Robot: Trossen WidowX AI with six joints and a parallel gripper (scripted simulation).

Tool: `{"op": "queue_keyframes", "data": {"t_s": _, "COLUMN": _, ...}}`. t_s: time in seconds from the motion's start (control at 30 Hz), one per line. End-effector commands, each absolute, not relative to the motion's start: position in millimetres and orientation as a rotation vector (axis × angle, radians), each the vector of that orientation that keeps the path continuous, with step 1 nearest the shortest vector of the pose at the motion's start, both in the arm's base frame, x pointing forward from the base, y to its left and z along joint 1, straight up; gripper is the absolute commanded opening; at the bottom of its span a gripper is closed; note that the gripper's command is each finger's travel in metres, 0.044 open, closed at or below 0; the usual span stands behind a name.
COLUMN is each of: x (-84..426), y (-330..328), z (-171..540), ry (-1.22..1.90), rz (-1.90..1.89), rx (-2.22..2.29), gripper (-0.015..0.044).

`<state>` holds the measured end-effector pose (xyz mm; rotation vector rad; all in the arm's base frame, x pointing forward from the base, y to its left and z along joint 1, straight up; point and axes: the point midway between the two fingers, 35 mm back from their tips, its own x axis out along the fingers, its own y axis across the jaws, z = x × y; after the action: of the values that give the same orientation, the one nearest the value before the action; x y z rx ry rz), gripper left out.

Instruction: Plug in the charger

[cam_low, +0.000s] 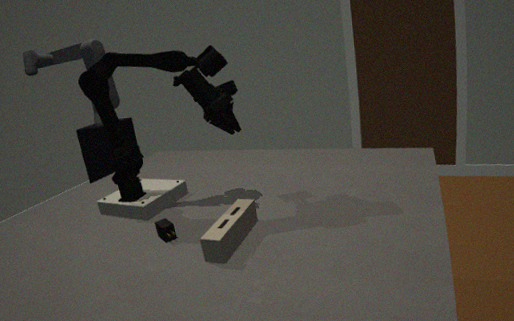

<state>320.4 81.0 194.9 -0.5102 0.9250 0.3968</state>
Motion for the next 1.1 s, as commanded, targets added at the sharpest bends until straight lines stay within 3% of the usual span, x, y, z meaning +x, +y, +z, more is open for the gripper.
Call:
{"op": "queue_keyframes", "data": {"t_s": 0.0, "x": 321, "y": 62, "z": 179, "ry": 0.999, "rz": 0.345, "rx": -0.458, "gripper": 0.0440}}
{"op": "queue_keyframes", "data": {"t_s": 1.07, "x": 290, "y": -59, "z": 116, "ry": 1.330, "rz": -0.047, "rx": -0.052, "gripper": 0.0440}}
